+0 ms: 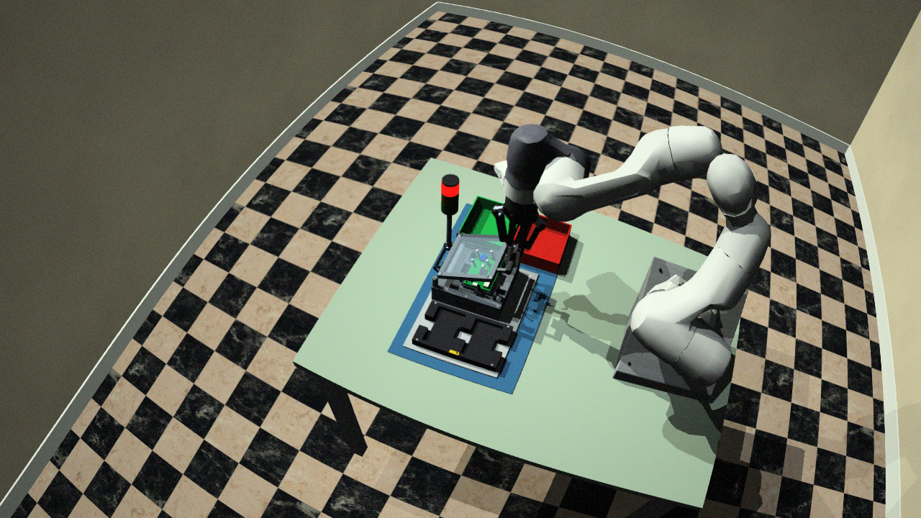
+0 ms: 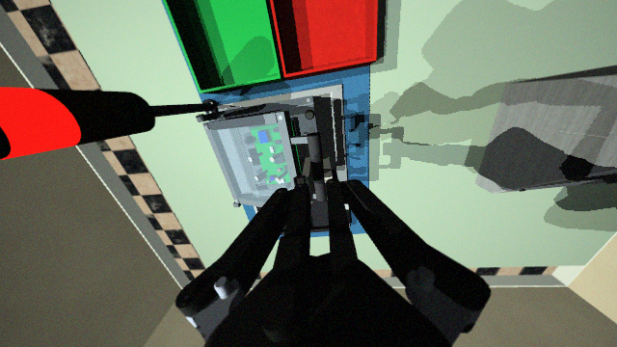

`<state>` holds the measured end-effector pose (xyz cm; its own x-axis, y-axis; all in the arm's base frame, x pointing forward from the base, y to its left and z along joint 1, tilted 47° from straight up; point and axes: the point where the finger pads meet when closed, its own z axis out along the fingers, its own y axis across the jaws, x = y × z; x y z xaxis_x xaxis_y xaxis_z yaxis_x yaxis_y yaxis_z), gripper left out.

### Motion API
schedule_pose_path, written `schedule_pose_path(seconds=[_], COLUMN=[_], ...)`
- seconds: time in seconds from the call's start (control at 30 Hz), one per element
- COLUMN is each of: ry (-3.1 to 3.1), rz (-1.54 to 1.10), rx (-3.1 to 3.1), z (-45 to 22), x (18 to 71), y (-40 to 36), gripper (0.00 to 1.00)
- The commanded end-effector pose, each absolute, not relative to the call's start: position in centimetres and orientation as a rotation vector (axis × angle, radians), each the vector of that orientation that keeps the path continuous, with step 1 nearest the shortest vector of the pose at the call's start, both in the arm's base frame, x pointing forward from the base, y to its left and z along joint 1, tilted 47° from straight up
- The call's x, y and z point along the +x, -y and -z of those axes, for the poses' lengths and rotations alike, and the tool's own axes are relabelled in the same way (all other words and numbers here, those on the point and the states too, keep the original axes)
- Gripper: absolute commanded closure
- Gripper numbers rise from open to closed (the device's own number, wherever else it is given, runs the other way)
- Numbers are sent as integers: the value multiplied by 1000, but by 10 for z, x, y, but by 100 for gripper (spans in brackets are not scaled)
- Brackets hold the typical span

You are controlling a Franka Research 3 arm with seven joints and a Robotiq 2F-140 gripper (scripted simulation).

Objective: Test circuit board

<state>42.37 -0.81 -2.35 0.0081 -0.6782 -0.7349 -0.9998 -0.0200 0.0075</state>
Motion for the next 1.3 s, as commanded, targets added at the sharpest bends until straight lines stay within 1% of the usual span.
schedule_pose_path(seconds=[0.0,0.37,0.83,1.27], ry=[-1720,-1720,-1720,-1720], rz=[-775,-775,-775,-775], rx=[-1754,-1754,-1754,-1754], z=[24,17,-9,-15], x=[424,428,451,458], y=[6,13,42,48], gripper=[100,100,100,100])
